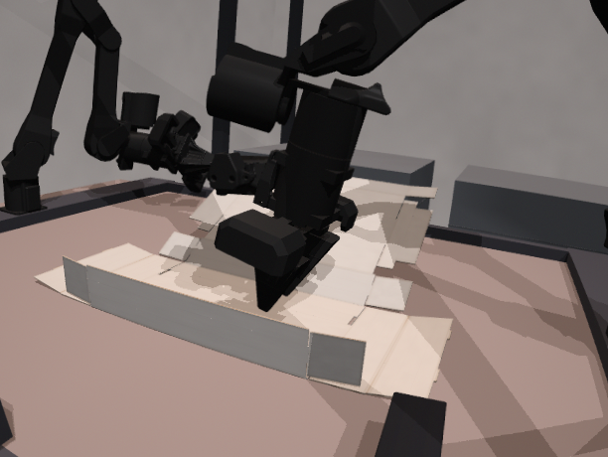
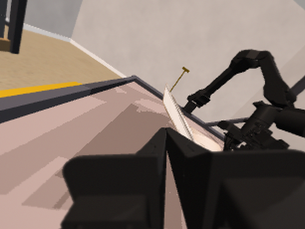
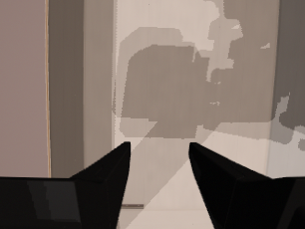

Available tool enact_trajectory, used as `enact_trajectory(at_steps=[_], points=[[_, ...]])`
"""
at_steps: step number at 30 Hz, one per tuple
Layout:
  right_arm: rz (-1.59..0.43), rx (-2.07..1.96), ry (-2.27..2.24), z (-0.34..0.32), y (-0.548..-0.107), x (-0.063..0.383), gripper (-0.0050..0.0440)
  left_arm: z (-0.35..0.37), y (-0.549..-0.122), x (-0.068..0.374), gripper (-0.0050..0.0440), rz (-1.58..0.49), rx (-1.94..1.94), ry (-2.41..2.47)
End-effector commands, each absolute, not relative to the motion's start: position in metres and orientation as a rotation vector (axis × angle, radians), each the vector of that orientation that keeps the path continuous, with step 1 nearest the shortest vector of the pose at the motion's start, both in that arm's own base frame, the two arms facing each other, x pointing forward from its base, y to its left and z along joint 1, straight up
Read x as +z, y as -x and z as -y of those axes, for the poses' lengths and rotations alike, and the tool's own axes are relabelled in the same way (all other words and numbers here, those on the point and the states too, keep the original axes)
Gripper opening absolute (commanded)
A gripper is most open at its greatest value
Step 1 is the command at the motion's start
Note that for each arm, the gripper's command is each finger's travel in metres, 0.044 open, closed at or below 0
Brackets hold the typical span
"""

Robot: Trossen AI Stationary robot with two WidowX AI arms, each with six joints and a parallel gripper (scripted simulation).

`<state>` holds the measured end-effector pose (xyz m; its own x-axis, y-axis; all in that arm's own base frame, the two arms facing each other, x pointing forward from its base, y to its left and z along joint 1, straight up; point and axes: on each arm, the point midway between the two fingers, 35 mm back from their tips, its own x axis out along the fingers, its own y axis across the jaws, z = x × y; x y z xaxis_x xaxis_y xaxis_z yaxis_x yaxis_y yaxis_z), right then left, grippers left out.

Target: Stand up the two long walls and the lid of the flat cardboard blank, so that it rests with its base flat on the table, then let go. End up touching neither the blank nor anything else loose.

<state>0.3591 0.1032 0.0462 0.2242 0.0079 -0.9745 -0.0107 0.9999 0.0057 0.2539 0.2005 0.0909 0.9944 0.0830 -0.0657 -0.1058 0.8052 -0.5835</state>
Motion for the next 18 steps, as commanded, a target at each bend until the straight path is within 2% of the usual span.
enact_trajectory(at_steps=[1, 18], points=[[-1.330, 0.018, -0.007, -0.105, -0.361, 0.045, 0.0203, -0.202, -0.255, 0.094, 0.0000, -0.028, 0.102, 0.619], [-1.330, 0.018, -0.007, -0.105, -0.361, 0.021, 0.0203, -0.202, -0.255, 0.094, 0.0000, -0.028, 0.102, 0.619]])
